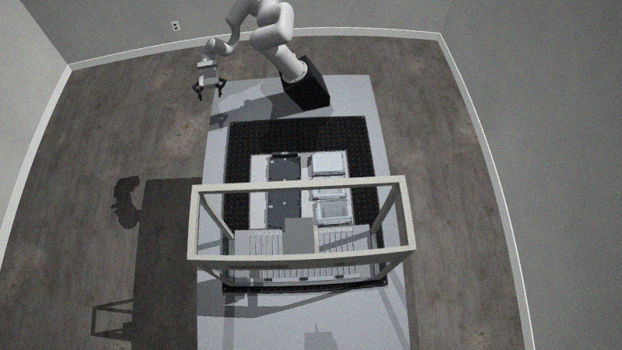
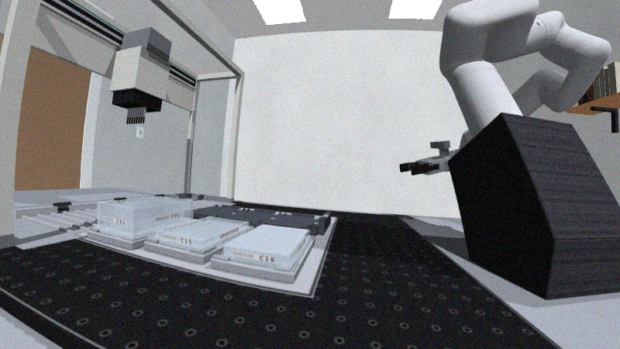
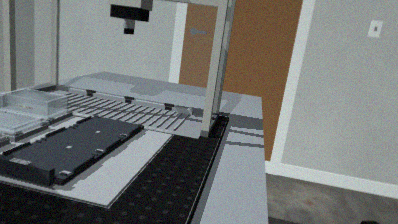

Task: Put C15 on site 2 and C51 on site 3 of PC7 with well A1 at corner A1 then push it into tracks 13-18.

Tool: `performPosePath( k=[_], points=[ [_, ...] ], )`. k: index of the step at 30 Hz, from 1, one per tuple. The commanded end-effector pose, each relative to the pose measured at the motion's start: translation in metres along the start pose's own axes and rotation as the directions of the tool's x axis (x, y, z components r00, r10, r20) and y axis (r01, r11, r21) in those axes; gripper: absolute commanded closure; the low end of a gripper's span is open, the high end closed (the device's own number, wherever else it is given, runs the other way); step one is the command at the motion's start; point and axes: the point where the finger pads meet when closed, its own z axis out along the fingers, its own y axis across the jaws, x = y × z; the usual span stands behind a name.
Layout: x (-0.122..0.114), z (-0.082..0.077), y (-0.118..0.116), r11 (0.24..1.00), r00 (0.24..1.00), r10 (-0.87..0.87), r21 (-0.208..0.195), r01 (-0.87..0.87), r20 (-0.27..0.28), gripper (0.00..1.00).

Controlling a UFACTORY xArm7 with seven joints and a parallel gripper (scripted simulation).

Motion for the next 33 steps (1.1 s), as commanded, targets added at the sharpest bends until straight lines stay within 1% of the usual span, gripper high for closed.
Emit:
performPosePath(
  k=[1, 4, 8, 9, 10, 13, 14, 15, 16, 18, 20, 21, 23, 26, 27, 29, 32, 33],
  points=[
    [-0.003, -0.006, 0.007, 0.999, 0.998, 0.008, 0.048, -0.011, 0.06, 0.0],
    [-0.004, -0.015, 0.02, 0.995, 0.99, 0.003, 0.1, -0.017, 0.144, 0.0],
    [-0.003, -0.022, 0.036, 0.986, 0.967, -0.019, 0.163, -0.023, 0.254, 0.0],
    [-0.002, -0.024, 0.04, 0.984, 0.961, -0.025, 0.174, -0.025, 0.274, 0.0],
    [-0.002, -0.026, 0.043, 0.984, 0.961, -0.025, 0.174, -0.025, 0.274, 0.0],
    [0.003, -0.028, 0.057, 0.975, 0.933, -0.054, 0.219, -0.027, 0.355, 0.0],
    [0.004, -0.029, 0.062, 0.973, 0.927, -0.06, 0.228, -0.028, 0.371, 0.0],
    [0.005, -0.03, 0.066, 0.973, 0.927, -0.06, 0.228, -0.028, 0.371, 0.0],
    [0.007, -0.03, 0.071, 0.97, 0.915, -0.073, 0.243, -0.028, 0.397, 0.0],
    [0.007, -0.03, 0.071, 0.97, 0.915, -0.073, 0.243, -0.028, 0.397, 0.0],
    [0.011, -0.03, 0.08, 0.962, 0.89, -0.098, 0.271, -0.03, 0.446, 0.0],
    [0.013, -0.03, 0.085, 0.96, 0.883, -0.105, 0.278, -0.03, 0.458, 0.0],
    [0.016, -0.03, 0.09, 0.96, 0.883, -0.105, 0.278, -0.03, 0.458, 0.0],
    [0.023, -0.027, 0.103, 0.947, 0.838, -0.151, 0.319, -0.029, 0.525, 0.0],
    [0.025, -0.025, 0.107, 0.945, 0.831, -0.157, 0.324, -0.029, 0.534, 0.0],
    [0.03, -0.024, 0.115, 0.945, 0.831, -0.157, 0.324, -0.029, 0.534, 0.0],
    [0.038, -0.018, 0.126, 0.931, 0.778, -0.21, 0.364, -0.025, 0.592, 0.0],
    [0.04, -0.016, 0.13, 0.93, 0.773, -0.215, 0.368, -0.025, 0.597, 0.0]
  ],
)
